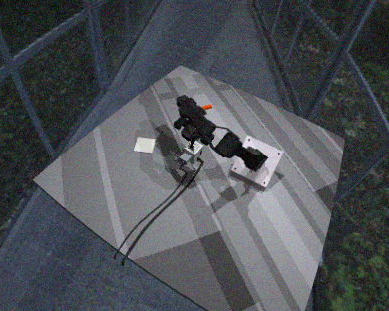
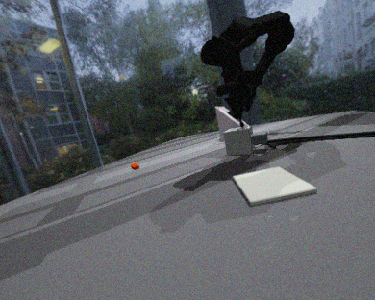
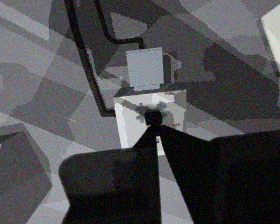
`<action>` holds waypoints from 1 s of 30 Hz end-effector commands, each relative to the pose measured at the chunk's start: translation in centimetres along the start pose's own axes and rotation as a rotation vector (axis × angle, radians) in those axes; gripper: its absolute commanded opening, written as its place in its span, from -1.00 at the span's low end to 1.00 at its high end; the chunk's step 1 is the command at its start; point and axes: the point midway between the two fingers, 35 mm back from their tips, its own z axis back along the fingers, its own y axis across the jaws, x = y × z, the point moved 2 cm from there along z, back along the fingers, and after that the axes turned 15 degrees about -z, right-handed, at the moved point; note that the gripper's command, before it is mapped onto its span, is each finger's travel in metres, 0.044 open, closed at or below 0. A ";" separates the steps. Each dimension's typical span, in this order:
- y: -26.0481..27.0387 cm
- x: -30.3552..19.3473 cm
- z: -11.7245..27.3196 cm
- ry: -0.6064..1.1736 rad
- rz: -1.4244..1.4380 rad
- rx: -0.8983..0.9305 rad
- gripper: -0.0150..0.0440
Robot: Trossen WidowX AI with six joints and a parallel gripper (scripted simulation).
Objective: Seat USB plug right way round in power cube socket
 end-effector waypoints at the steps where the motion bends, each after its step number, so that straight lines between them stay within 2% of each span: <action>1: 0.0 0.0 0.0 0.000 0.001 0.000 -0.49; 30: 0.0 0.0 1.5 0.001 0.000 0.000 -0.49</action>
